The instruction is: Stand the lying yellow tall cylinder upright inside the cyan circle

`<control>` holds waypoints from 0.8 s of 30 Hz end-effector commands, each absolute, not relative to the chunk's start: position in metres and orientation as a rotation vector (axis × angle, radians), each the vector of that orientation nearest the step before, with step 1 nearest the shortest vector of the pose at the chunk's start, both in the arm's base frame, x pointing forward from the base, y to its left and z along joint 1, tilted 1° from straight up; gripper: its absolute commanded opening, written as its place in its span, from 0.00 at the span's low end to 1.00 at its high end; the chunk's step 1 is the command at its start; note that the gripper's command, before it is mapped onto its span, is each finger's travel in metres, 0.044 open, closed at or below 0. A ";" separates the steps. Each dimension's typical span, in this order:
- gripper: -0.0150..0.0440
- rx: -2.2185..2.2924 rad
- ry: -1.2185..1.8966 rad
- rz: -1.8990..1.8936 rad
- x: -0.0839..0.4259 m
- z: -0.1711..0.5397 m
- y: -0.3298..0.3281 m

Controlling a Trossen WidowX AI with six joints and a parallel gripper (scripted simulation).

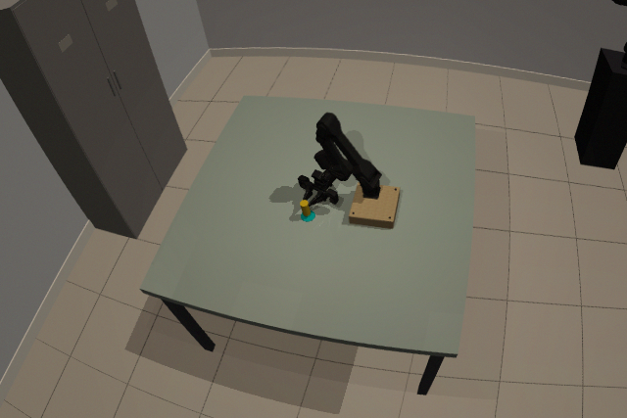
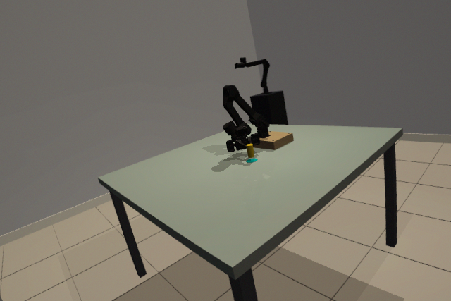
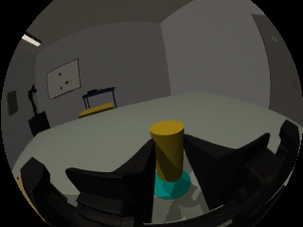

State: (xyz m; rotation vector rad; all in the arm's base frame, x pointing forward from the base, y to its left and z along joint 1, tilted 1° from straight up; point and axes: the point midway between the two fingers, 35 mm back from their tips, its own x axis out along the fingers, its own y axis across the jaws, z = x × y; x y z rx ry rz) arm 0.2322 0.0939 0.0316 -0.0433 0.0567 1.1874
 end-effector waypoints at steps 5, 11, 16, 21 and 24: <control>0.43 -0.062 0.048 1.188 0.231 0.015 0.092; 0.43 -0.066 0.046 1.189 0.231 0.011 0.092; 0.43 -0.066 0.046 1.189 0.231 0.011 0.092; 0.57 -0.066 0.046 1.189 0.231 0.011 0.092; 0.70 -0.066 0.046 1.189 0.231 0.011 0.092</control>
